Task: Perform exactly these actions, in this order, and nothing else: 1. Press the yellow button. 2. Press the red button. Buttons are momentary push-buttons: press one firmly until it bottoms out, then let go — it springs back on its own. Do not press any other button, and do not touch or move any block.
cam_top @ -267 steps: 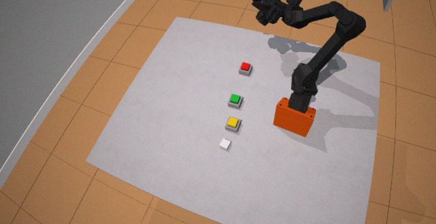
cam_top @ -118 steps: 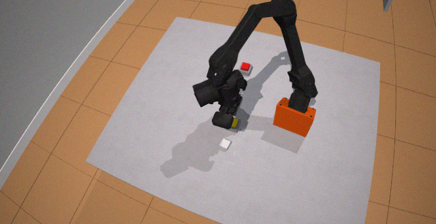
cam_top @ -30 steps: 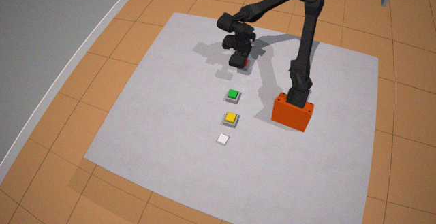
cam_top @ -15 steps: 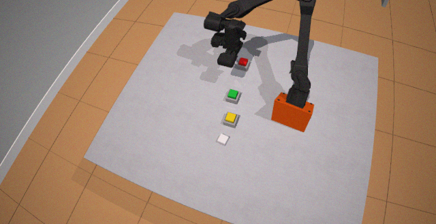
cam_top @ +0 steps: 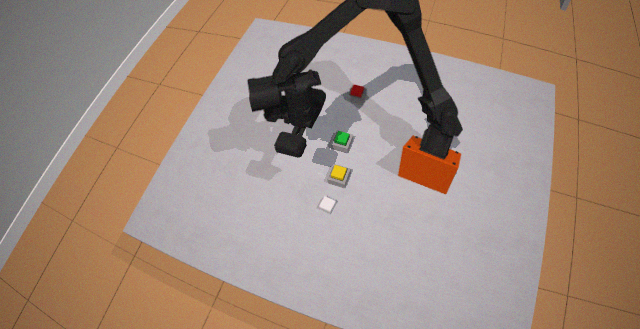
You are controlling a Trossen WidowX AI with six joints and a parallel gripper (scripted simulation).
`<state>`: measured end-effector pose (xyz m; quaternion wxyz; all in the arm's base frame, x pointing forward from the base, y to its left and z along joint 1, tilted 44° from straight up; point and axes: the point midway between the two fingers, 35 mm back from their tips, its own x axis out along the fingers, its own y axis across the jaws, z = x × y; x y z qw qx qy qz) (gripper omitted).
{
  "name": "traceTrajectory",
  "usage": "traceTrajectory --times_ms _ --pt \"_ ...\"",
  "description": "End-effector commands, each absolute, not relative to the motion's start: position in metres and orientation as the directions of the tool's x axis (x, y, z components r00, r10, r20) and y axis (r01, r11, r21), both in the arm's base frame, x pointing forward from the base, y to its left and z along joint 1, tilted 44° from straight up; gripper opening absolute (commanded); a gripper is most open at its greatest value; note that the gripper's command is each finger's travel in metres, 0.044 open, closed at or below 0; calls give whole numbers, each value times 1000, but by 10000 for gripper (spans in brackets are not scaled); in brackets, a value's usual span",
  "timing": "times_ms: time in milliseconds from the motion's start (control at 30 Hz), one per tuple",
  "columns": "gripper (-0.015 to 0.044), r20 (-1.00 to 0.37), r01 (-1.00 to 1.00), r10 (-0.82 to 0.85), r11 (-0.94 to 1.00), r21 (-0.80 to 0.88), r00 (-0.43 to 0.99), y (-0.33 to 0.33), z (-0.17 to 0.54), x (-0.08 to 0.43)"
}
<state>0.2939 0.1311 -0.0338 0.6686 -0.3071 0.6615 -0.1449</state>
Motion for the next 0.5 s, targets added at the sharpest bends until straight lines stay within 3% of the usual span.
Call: traceTrajectory --times_ms 0,200,467 --pt "400 -779 -190 -624 759 -623 63 176 -73 259" --pt "400 -741 -149 -668 728 -669 62 212 -114 211" --pt "400 -738 -146 -672 725 -673 62 214 -117 207"
